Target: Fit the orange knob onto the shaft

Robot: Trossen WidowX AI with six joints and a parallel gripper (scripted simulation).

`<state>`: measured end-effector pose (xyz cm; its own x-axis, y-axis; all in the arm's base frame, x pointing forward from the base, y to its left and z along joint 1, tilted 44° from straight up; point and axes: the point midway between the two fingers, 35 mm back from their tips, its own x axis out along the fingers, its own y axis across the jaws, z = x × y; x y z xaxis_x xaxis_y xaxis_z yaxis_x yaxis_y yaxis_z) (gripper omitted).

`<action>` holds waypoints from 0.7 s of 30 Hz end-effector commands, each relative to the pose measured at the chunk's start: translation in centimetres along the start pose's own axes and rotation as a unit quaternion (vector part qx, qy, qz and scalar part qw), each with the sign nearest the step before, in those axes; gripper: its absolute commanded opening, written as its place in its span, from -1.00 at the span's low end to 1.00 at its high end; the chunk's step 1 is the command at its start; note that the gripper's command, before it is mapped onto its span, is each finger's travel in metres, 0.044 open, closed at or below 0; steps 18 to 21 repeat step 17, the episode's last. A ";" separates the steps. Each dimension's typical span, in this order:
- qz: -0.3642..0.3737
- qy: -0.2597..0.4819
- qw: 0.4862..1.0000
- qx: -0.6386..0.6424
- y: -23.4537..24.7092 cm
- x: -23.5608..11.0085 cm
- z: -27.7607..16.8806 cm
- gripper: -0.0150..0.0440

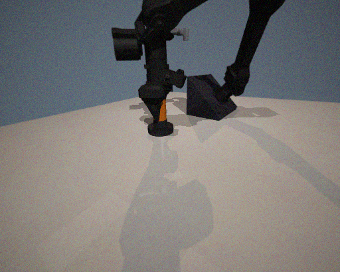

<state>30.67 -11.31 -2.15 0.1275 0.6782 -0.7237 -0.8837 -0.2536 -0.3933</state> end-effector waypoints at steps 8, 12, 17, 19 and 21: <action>0.001 0.003 1.000 -0.001 0.1 -9.6 -0.1 1.00; 0.001 0.003 1.000 -0.001 -0.1 -9.6 -0.3 1.00; 0.001 0.003 1.000 -0.001 -0.1 -9.6 -0.3 1.00; 0.001 0.003 1.000 -0.001 -0.1 -9.6 -0.3 1.00; 0.001 0.003 1.000 -0.001 -0.1 -9.6 -0.3 1.00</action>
